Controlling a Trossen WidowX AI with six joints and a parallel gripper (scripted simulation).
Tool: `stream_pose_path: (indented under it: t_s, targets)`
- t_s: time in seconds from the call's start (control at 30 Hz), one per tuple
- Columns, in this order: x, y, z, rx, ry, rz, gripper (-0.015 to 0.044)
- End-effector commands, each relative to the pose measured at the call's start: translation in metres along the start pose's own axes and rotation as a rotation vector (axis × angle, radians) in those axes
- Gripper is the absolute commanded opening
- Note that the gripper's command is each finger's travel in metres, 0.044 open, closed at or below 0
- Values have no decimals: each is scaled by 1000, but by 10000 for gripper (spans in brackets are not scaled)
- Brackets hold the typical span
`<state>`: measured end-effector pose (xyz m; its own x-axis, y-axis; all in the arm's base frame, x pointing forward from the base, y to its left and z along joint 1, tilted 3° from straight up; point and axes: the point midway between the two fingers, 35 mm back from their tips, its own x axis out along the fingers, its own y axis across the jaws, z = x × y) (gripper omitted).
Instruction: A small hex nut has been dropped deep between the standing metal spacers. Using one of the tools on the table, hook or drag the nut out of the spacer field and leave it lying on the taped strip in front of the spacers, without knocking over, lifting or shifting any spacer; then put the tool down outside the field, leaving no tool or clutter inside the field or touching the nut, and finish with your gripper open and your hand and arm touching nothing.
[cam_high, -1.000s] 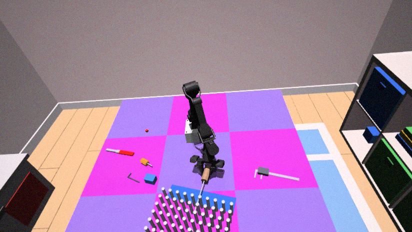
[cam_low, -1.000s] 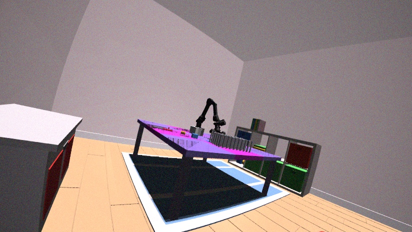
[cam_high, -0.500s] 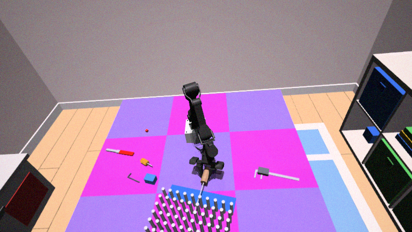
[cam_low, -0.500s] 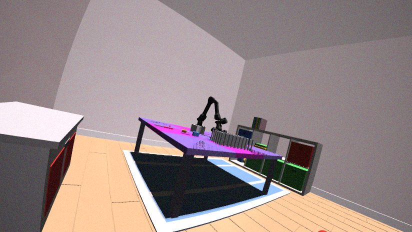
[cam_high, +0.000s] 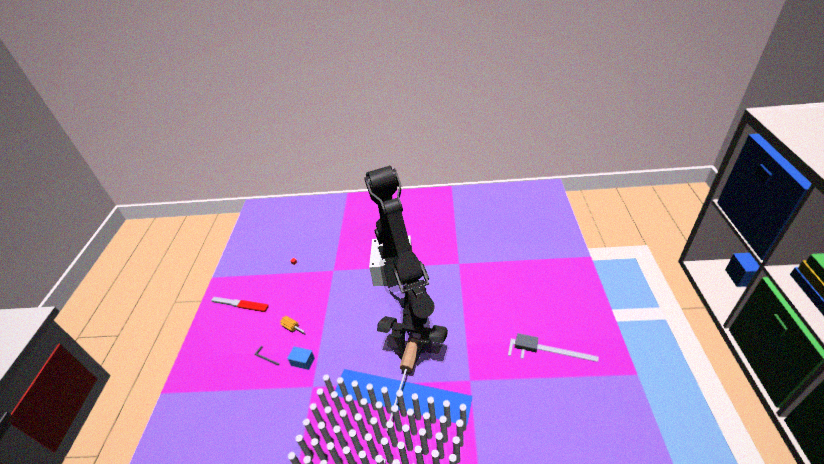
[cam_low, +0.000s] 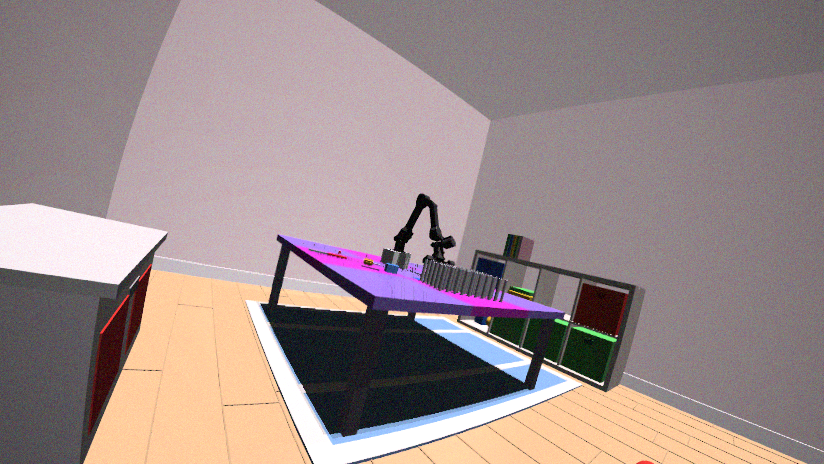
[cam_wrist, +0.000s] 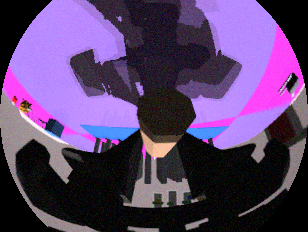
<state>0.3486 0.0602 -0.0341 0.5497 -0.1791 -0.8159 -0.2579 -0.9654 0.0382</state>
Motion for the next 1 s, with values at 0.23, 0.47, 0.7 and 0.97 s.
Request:
stream_pose_path:
  t_s: [0.23, 0.47, 0.7, 0.97]
  targets:
    - [5, -2, -10, -1, 7, -4, 0]
    - [8, -2, -15, -1, 7, -4, 0]
    - [10, -2, -19, -1, 8, -4, 0]
    - [13, -2, -24, -1, 8, -4, 0]
